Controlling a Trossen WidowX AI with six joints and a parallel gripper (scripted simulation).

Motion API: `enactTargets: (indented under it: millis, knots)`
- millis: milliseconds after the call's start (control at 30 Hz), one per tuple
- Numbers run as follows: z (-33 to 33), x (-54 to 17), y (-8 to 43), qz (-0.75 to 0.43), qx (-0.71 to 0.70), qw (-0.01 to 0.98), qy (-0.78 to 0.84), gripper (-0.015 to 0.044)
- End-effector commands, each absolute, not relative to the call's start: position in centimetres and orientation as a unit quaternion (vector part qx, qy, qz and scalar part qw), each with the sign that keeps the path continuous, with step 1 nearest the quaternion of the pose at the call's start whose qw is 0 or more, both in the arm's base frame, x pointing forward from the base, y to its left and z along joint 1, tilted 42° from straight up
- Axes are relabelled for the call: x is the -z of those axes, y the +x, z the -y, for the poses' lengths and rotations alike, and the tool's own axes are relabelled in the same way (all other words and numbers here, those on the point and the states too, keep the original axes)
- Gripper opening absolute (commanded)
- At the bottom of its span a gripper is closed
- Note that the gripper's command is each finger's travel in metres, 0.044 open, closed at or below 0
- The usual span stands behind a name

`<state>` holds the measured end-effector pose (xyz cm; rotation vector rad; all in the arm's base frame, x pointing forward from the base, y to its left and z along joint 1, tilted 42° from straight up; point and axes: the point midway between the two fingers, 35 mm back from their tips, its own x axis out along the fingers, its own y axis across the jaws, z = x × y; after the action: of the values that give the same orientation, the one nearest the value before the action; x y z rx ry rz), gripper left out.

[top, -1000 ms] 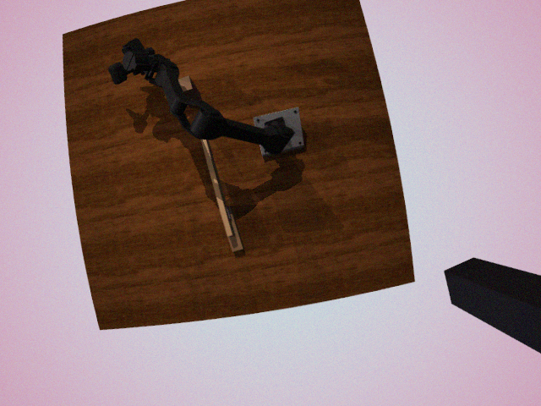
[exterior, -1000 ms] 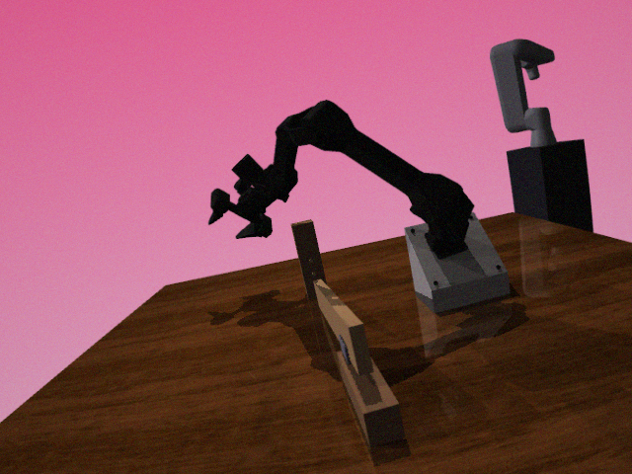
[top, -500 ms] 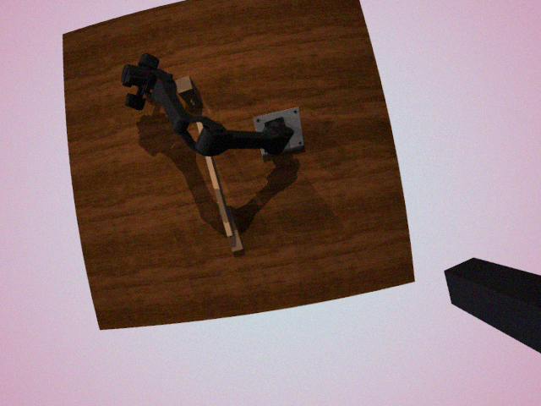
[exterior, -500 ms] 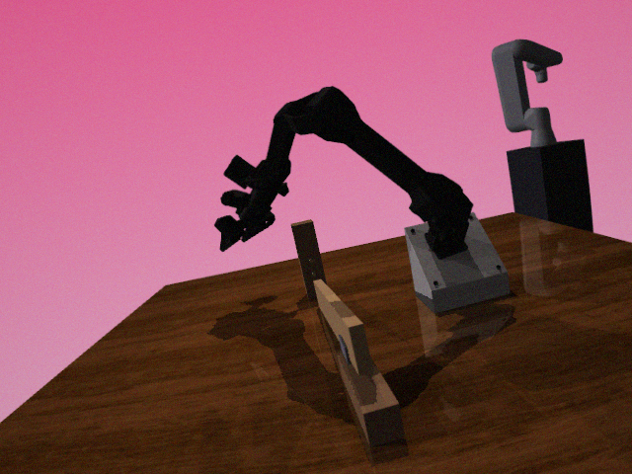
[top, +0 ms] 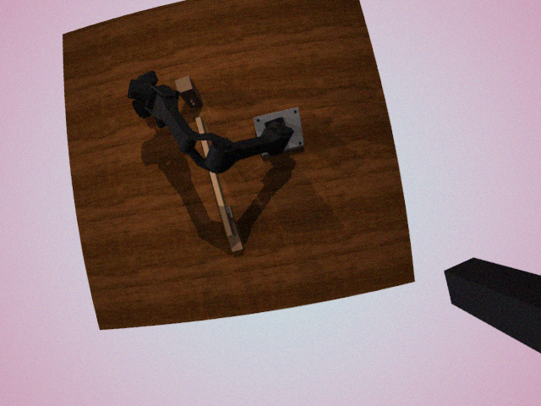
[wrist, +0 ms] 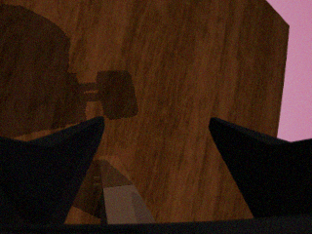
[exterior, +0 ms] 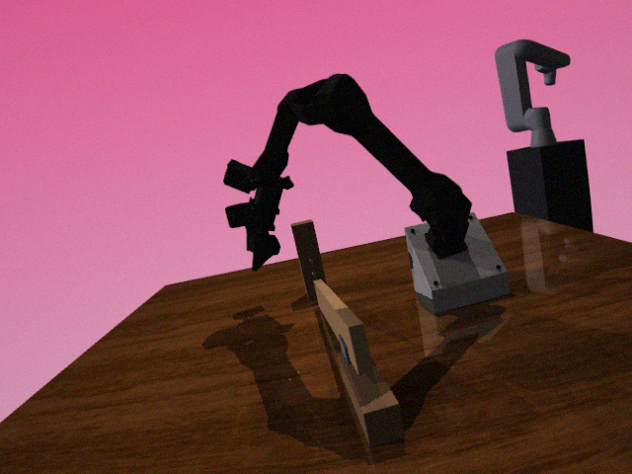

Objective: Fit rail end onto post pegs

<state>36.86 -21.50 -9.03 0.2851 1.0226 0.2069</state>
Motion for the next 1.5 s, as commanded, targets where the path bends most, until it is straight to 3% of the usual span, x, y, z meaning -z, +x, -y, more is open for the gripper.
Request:
enactTargets:
  millis: [0,633,1467]
  knots:
    - [15.2,6.7,33.0,-0.480,-0.308,0.820,-0.044,0.0440]
    - [7.0,0.9,25.3,-0.285,-0.612,0.676,-0.294,0.0440]
    - [5.8,2.3,25.5,-0.283,-0.614,0.675,-0.296,0.0440]
